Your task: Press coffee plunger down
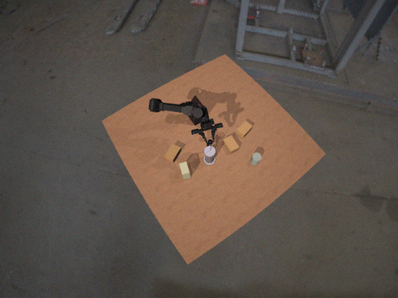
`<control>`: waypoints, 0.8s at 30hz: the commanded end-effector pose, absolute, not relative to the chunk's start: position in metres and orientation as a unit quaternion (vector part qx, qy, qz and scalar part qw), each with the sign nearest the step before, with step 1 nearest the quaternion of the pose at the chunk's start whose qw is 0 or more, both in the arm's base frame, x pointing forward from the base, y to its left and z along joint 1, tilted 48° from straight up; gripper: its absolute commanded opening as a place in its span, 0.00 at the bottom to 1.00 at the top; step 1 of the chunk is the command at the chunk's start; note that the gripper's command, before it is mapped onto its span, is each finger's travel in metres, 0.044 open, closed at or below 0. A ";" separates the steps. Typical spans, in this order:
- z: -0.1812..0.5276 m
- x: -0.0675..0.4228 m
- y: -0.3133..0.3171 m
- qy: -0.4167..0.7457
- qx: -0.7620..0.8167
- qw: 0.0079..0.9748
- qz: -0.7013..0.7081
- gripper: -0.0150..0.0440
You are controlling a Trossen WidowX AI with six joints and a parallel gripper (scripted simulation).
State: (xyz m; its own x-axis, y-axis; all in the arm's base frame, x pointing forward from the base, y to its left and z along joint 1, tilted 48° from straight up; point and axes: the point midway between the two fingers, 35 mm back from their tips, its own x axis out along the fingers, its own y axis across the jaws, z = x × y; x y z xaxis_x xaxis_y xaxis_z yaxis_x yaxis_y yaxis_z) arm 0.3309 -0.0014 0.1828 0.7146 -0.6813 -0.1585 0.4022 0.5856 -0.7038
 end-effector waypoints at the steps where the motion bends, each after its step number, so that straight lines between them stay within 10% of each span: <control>1: 0.182 0.331 -0.001 0.212 -0.332 0.865 -0.310 0.47; 24: 0.165 0.334 -0.015 0.214 -0.330 0.865 -0.310 0.47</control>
